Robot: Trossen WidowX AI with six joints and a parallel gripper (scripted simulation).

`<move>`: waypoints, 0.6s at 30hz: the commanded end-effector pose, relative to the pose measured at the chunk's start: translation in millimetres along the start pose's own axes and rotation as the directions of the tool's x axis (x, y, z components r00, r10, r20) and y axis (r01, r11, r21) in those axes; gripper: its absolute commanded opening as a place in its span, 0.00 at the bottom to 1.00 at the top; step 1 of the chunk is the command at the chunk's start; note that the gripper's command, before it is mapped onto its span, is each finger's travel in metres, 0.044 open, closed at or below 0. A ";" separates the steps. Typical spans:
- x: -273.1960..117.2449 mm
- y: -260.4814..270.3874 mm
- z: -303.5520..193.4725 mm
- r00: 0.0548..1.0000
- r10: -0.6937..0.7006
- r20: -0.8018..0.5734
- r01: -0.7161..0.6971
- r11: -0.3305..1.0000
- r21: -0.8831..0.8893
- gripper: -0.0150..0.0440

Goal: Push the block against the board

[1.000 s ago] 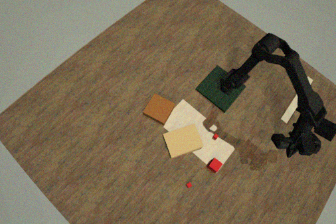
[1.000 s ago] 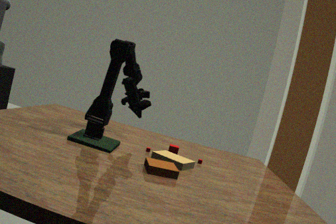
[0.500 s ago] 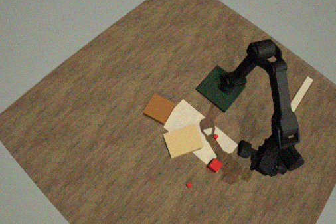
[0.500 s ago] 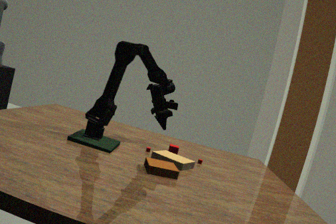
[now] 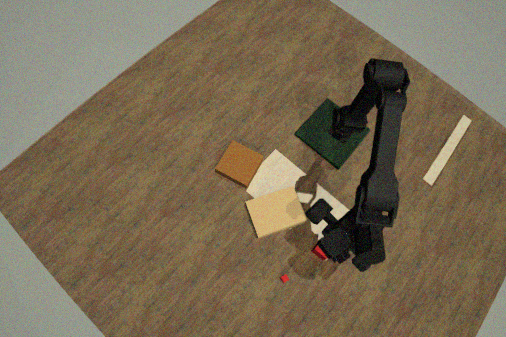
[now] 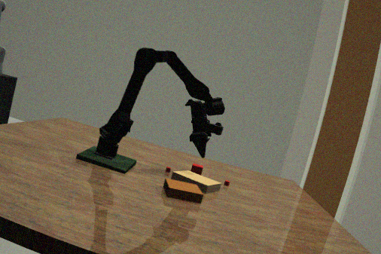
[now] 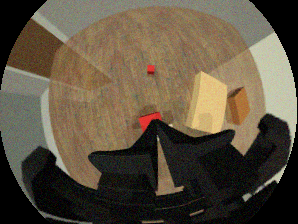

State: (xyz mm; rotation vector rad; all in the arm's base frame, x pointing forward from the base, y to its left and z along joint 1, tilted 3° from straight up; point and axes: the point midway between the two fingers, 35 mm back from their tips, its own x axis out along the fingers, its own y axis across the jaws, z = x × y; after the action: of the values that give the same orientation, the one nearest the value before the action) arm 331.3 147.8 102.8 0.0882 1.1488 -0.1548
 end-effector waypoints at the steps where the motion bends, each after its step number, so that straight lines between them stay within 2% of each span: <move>1: 4.0 -26.4 19.2 1.000 -0.020 -0.014 0.021 0.996 0.091 0.25; 9: 18.4 -111.0 49.4 0.993 -0.083 -0.085 0.106 0.942 0.317 0.25; 18: 24.6 -213.9 58.8 0.975 -0.118 -0.186 0.203 0.805 0.557 0.25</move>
State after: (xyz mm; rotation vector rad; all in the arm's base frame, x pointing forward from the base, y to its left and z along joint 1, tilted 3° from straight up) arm 360.2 -48.8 105.1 0.4938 1.2182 -0.6097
